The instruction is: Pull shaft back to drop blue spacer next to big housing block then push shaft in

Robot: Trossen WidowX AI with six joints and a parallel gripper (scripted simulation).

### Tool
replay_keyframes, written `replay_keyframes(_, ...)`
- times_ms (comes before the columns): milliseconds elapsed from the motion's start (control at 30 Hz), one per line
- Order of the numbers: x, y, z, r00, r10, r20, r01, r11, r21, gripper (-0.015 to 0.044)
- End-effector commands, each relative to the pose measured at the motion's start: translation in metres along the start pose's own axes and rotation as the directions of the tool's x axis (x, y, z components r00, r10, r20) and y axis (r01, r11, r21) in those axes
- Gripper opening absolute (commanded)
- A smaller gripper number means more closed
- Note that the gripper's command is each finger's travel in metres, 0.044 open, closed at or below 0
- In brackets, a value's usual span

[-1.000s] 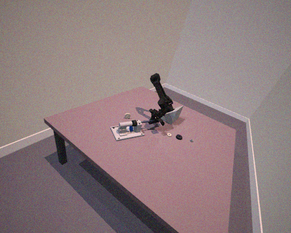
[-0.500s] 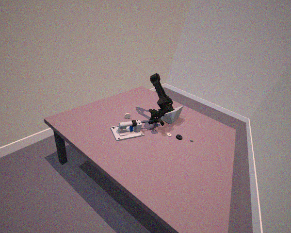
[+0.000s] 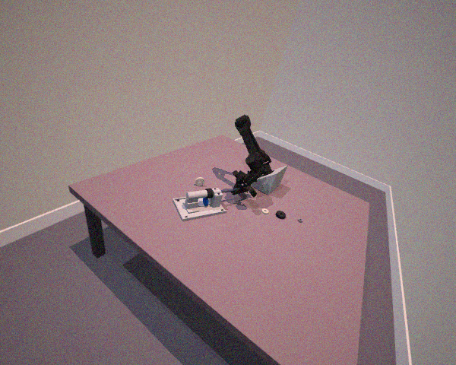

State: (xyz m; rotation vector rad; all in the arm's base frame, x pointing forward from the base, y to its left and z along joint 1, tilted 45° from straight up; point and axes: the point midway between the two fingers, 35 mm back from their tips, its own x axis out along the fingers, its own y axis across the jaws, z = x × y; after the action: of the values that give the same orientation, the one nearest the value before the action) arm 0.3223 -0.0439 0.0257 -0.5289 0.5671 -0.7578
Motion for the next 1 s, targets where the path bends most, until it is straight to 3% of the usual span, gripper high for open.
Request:
replay_keyframes(0, 0.0012, 0.0008, 0.0027, 1.000, 0.002, 0.003, -0.002, 1.000, 0.002, 0.0000)
replay_keyframes(967, 0.0069, 0.0007, 0.0087, 1.000, 0.002, 0.003, -0.002, 1.000, 0.002, 0.0000)
